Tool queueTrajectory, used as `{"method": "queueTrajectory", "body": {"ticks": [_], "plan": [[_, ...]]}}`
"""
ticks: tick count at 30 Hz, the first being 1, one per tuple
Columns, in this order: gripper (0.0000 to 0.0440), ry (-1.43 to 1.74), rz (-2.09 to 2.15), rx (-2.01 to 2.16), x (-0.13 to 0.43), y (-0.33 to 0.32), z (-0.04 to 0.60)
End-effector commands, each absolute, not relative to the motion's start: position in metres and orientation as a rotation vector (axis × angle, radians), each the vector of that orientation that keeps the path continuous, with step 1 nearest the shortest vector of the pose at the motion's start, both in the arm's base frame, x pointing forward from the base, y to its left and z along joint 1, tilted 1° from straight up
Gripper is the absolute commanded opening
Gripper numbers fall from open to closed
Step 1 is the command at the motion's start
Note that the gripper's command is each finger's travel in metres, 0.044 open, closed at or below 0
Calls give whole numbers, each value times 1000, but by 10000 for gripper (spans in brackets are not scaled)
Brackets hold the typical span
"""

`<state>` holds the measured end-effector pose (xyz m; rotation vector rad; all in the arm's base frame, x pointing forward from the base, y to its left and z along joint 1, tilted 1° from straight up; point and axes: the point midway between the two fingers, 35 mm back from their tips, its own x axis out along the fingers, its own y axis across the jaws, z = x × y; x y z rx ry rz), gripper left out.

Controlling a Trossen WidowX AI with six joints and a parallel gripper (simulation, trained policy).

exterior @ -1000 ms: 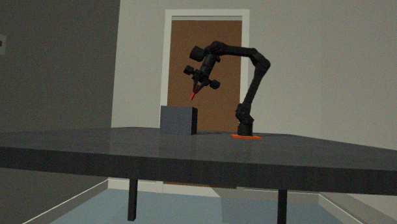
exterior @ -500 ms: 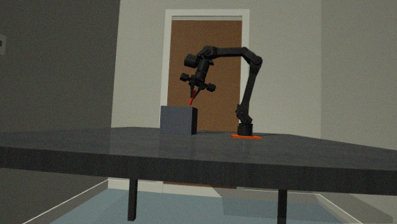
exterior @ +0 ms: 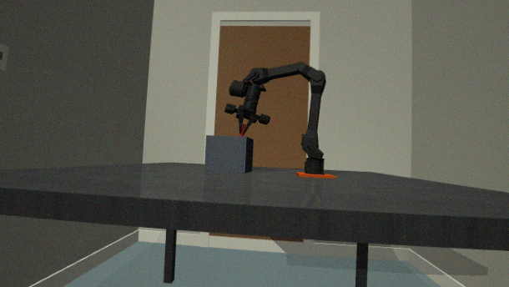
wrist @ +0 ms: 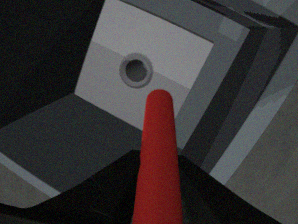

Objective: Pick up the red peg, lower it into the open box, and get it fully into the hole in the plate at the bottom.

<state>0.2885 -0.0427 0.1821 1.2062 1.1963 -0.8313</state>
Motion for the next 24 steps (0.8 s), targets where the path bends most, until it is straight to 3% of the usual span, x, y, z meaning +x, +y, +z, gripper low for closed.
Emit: {"method": "queueTrajectory", "body": {"ticks": [1,24], "plan": [[0,1228,-827,1204,294,-46,168],[0,1340,-713,1155,325,-40,110]]}}
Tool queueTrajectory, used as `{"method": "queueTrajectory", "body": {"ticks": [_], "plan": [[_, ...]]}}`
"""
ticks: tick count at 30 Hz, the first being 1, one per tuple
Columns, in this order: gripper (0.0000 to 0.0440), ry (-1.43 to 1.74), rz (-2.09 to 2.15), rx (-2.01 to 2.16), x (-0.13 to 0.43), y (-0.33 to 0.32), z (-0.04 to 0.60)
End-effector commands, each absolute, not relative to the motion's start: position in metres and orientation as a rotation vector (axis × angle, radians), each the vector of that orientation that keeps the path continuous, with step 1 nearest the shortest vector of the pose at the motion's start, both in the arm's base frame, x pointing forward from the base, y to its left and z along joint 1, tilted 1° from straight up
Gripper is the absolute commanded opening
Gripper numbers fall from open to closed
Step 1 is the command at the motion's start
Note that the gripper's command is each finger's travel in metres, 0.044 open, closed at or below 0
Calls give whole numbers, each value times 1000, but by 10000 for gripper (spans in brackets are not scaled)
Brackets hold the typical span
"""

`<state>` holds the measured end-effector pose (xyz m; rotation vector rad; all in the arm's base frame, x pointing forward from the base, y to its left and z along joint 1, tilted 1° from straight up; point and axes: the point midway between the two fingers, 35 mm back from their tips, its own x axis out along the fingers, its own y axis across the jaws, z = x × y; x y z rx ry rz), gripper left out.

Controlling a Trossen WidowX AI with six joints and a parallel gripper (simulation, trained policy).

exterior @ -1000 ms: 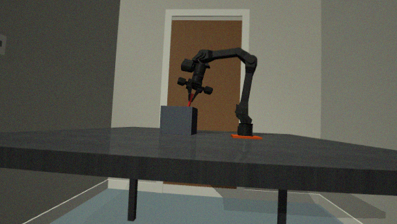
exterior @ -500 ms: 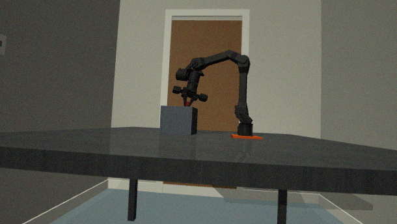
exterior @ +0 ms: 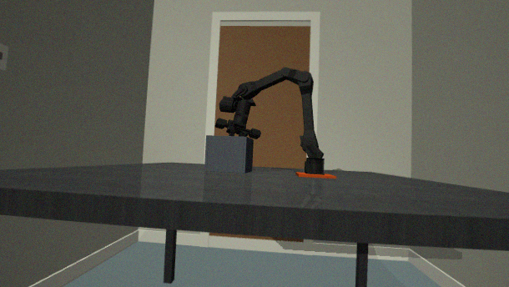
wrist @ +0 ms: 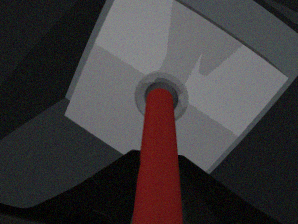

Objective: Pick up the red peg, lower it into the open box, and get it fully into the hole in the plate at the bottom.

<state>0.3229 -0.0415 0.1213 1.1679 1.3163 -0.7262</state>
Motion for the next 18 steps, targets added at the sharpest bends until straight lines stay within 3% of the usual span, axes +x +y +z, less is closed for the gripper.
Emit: {"method": "queueTrajectory", "body": {"ticks": [1,3,11,18], "plan": [[0,1344,-710,1150,326,-40,108],[0,1349,-705,1140,327,-39,102],[163,1386,-703,1100,325,-40,86],[165,1416,-692,1137,328,-44,93]]}}
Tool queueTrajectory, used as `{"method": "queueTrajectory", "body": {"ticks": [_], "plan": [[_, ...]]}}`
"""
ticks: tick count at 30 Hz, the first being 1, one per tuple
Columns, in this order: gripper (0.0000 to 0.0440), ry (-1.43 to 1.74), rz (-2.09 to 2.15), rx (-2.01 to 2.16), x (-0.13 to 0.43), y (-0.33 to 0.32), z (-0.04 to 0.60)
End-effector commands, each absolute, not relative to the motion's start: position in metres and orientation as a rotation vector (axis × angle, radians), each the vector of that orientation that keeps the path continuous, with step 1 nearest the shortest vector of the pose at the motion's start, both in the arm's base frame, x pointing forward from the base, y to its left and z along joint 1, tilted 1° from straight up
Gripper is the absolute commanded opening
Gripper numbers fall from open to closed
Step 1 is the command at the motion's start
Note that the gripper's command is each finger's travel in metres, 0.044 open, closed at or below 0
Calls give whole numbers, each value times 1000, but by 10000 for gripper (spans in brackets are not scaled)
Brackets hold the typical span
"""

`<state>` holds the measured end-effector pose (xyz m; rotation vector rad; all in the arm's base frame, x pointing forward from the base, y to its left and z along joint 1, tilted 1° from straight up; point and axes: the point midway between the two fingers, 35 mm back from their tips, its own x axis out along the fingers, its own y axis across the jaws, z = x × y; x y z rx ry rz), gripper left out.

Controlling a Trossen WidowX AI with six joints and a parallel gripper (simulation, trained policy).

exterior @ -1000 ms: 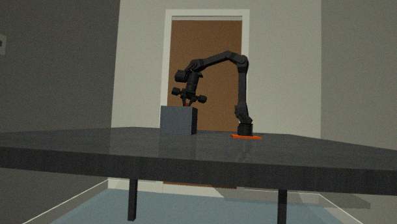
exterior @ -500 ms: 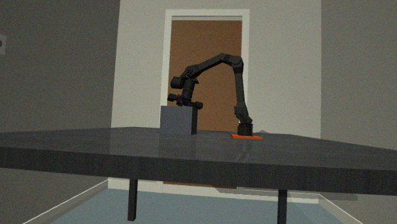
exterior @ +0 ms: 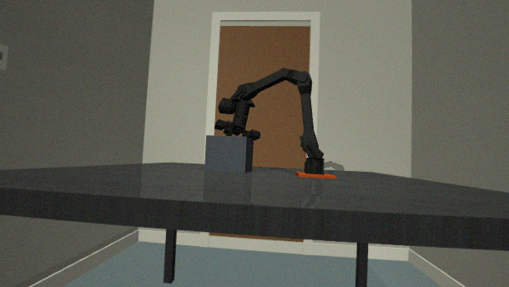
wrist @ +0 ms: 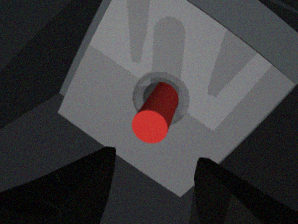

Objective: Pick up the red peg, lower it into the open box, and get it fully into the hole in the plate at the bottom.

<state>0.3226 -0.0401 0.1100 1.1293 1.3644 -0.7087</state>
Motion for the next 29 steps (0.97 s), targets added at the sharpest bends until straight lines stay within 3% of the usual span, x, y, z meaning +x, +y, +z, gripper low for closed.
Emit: {"method": "queueTrajectory", "body": {"ticks": [1,29], "plan": [[164,1416,-686,1143,329,-45,95],[153,1356,-415,1293,372,-51,150]]}}
